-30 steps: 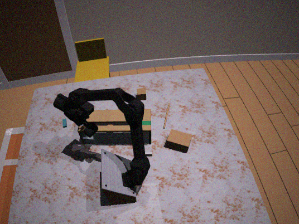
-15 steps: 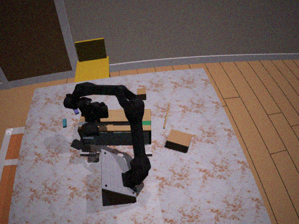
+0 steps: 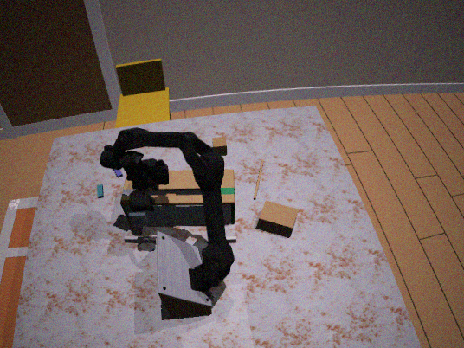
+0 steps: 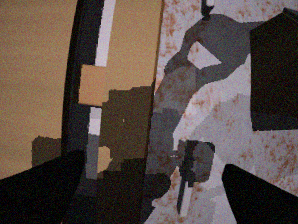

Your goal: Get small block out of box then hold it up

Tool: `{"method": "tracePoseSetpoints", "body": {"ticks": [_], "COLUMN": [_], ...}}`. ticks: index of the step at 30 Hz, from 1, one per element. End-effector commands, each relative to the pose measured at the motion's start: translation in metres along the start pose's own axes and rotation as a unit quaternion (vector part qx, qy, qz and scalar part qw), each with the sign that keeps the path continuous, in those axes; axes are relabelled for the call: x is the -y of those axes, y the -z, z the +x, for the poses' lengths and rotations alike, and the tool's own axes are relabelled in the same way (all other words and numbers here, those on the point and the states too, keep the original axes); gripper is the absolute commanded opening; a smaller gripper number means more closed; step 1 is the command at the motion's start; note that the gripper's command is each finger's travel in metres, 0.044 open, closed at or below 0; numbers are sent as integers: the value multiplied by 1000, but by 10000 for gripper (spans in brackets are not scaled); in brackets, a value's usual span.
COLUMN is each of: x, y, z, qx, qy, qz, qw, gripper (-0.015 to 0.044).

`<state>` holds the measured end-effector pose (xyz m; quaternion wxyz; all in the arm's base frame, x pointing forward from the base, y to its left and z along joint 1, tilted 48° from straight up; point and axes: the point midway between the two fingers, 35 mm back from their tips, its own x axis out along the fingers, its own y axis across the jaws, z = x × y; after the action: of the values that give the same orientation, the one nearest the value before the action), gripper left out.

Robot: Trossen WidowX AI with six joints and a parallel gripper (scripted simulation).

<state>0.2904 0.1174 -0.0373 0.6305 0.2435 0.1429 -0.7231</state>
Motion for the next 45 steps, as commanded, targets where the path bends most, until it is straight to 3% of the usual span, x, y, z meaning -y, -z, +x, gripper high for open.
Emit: {"method": "tracePoseSetpoints", "body": {"ticks": [1, 39, 45], "x": [0, -3, -4], "y": [0, 5, 4], "z": [8, 70, 67], "qx": [4, 6, 3], "qy": [0, 0, 0], "qz": [-4, -3, 1], "qw": [1000, 1000, 1000], "gripper": [400, 400, 400]}}
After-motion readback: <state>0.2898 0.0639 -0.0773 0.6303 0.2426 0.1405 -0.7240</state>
